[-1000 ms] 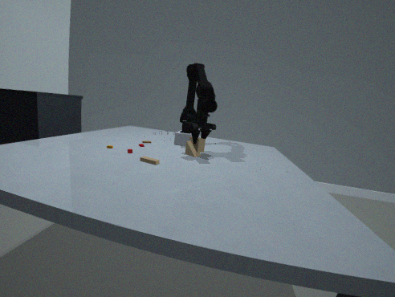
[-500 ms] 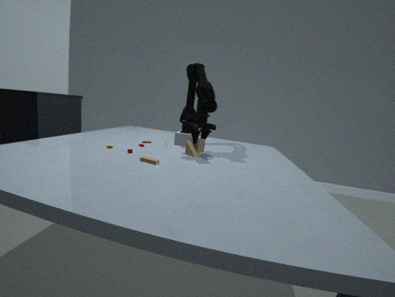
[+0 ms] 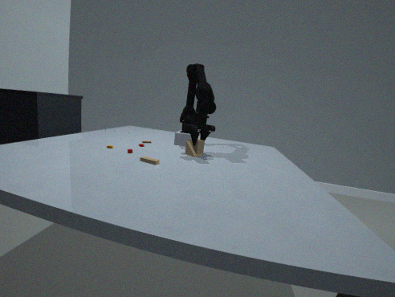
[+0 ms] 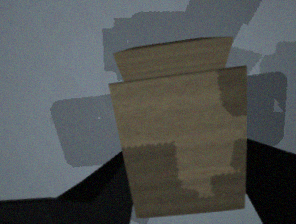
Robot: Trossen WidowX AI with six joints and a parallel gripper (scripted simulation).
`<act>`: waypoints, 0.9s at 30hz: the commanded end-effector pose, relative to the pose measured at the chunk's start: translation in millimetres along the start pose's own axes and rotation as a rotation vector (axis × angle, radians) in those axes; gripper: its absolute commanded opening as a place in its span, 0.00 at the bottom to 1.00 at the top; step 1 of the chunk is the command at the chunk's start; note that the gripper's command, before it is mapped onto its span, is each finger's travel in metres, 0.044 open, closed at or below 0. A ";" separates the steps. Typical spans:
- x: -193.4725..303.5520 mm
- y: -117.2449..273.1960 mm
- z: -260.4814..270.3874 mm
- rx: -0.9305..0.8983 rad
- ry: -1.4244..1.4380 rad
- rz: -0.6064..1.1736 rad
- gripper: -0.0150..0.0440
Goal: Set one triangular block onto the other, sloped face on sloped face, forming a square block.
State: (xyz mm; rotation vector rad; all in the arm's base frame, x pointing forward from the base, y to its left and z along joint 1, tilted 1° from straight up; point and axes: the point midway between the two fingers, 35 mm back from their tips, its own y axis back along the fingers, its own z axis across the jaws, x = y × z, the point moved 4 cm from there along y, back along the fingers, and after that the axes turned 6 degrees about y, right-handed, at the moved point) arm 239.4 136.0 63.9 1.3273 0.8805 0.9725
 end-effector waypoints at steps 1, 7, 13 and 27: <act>-3.6 -5.3 -1.2 0.003 0.004 -0.013 0.25; -5.2 -9.0 -1.4 0.002 0.005 -0.014 0.25; -6.9 -12.6 -1.0 0.002 0.005 -0.014 0.25; -7.9 -14.7 -1.2 0.001 0.006 -0.014 0.25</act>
